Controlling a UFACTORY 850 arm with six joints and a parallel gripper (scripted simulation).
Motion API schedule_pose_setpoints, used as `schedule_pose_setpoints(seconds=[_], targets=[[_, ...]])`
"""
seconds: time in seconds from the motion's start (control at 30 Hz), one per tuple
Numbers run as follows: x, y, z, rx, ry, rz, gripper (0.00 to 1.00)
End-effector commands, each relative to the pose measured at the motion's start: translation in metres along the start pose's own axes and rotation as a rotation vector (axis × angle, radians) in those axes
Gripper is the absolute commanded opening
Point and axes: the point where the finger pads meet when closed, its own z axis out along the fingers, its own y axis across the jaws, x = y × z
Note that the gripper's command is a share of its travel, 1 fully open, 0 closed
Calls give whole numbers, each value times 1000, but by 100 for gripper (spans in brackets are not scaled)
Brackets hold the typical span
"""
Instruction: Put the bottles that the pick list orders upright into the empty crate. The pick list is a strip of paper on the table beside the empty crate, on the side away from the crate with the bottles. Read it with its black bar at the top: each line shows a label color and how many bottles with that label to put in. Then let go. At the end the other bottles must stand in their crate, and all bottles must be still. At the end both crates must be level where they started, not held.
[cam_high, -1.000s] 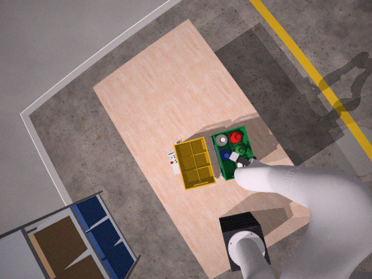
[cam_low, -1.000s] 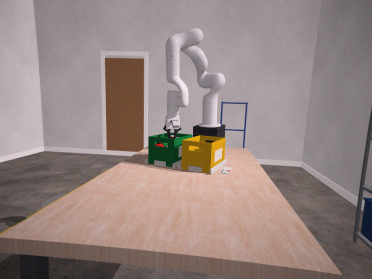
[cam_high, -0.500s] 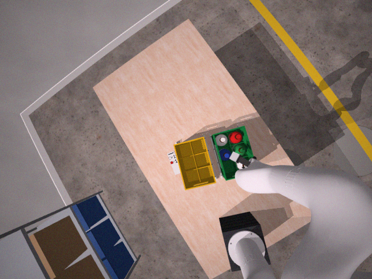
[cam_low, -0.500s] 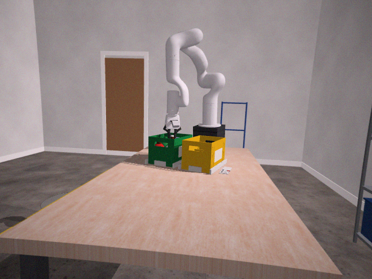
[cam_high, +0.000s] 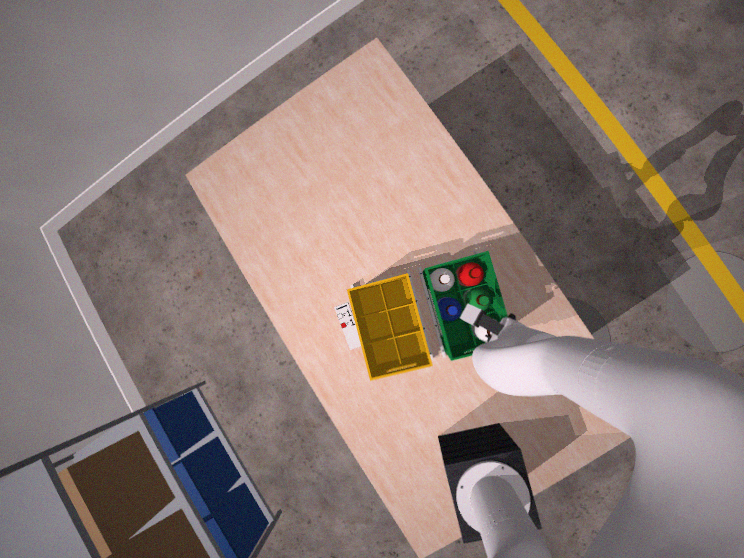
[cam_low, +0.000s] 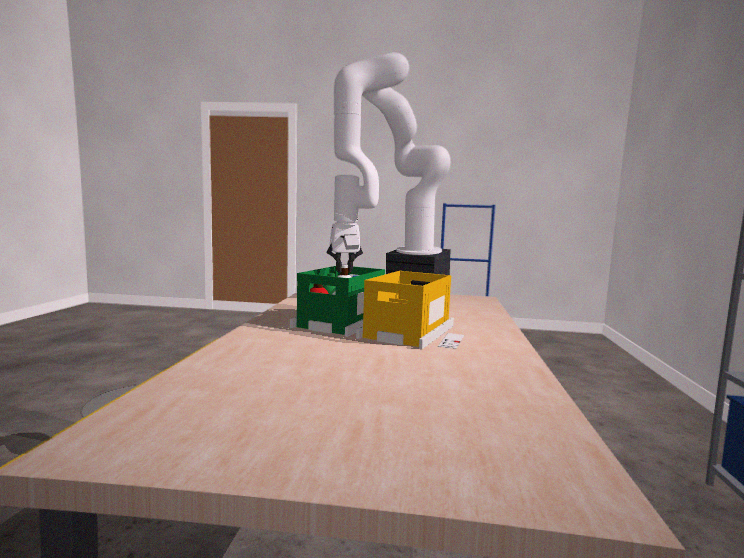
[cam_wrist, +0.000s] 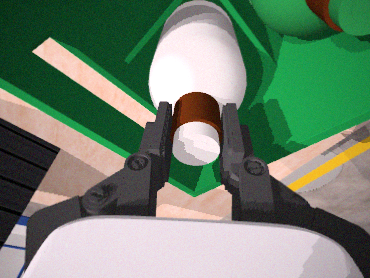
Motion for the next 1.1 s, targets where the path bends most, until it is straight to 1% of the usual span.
schedule_pose_setpoints(seconds=[0.0, 0.37, 0.47, 0.93, 1.07], targets=[[1, 1, -7, 2, 7, 0, 0], [1, 1, -25, 2, 7, 0, 0], [0, 1, -26, 2, 7, 0, 0], [1, 2, -51, 2, 7, 0, 0], [1, 2, -54, 2, 7, 0, 0]])
